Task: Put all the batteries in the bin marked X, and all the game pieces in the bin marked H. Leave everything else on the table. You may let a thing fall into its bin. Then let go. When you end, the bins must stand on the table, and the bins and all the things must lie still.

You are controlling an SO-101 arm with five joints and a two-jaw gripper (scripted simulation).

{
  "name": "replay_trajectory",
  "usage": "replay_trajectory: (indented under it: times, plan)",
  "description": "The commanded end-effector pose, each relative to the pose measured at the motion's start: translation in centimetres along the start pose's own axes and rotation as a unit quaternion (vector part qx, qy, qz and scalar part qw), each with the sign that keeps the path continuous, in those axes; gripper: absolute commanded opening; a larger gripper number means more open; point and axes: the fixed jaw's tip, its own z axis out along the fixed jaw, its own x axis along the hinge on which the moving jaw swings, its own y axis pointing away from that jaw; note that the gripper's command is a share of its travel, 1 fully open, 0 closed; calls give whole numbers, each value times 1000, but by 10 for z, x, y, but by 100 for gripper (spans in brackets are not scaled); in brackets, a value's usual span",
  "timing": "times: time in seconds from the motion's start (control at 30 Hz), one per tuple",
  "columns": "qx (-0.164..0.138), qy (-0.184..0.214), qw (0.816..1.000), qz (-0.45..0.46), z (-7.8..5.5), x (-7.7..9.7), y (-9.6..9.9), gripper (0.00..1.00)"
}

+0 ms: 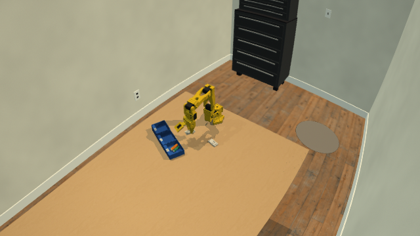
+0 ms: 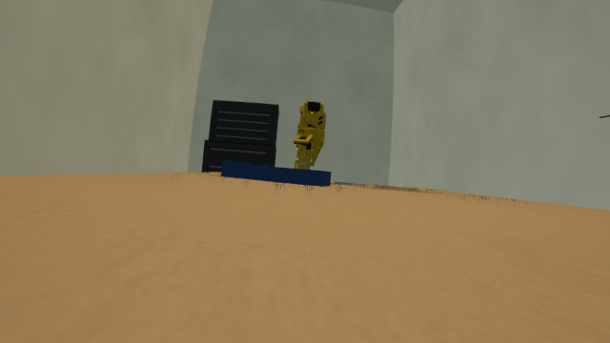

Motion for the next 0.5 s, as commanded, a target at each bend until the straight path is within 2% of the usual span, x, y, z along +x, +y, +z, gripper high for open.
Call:
replay_trajectory:
  times: [0.0,0.23,0.47]
  plan:
    - [-11,-25,1000,4,-11,-12,-5,0]
    - [-12,-33,999,10,-15,-21,-15,0]
    - [-12,-34,999,11,-15,-22,-17,0]
